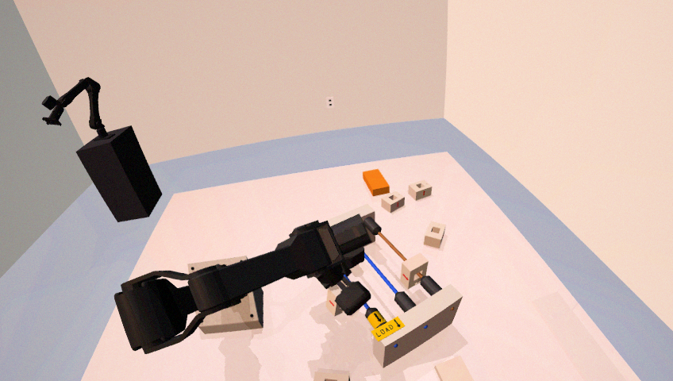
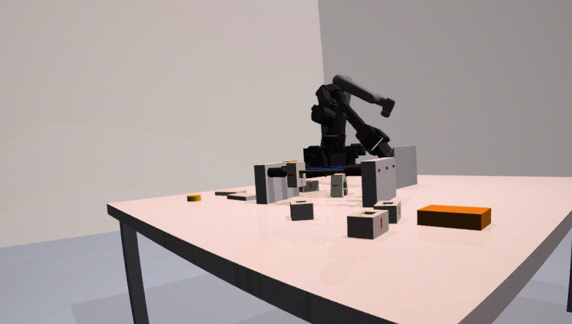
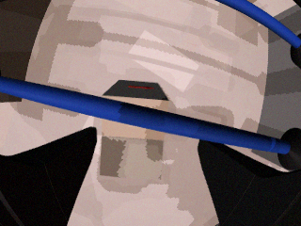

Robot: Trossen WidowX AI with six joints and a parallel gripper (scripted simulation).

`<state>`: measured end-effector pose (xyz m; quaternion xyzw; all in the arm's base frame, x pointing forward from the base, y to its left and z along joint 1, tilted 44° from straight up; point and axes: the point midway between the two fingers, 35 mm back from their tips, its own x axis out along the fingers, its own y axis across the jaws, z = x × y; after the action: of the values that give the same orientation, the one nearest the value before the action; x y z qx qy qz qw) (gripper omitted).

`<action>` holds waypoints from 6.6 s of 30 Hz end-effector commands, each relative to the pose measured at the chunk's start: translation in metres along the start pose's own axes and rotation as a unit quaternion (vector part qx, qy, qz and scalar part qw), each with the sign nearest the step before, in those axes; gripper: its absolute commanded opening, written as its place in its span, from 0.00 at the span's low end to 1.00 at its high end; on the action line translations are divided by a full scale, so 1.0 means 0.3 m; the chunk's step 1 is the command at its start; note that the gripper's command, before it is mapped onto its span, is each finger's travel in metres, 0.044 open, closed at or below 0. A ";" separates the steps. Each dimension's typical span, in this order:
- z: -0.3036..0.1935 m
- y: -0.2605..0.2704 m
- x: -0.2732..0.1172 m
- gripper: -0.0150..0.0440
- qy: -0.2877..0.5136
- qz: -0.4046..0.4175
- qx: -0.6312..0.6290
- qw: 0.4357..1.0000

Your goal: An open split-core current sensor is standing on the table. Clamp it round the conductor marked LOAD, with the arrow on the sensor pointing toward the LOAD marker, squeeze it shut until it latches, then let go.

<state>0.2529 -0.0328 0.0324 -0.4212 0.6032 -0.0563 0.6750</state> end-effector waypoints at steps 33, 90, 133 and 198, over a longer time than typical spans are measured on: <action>-0.004 0.008 -0.008 0.28 0.002 0.003 -0.004 1.000; -0.204 0.038 -0.150 0.81 0.003 0.006 -0.004 1.000; -0.141 0.031 -0.189 0.80 0.090 0.097 -0.705 0.697; -0.095 0.035 -0.238 0.25 0.083 0.098 -0.704 0.698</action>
<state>0.2023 -0.0127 0.0702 -0.7047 0.5603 0.4169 0.1252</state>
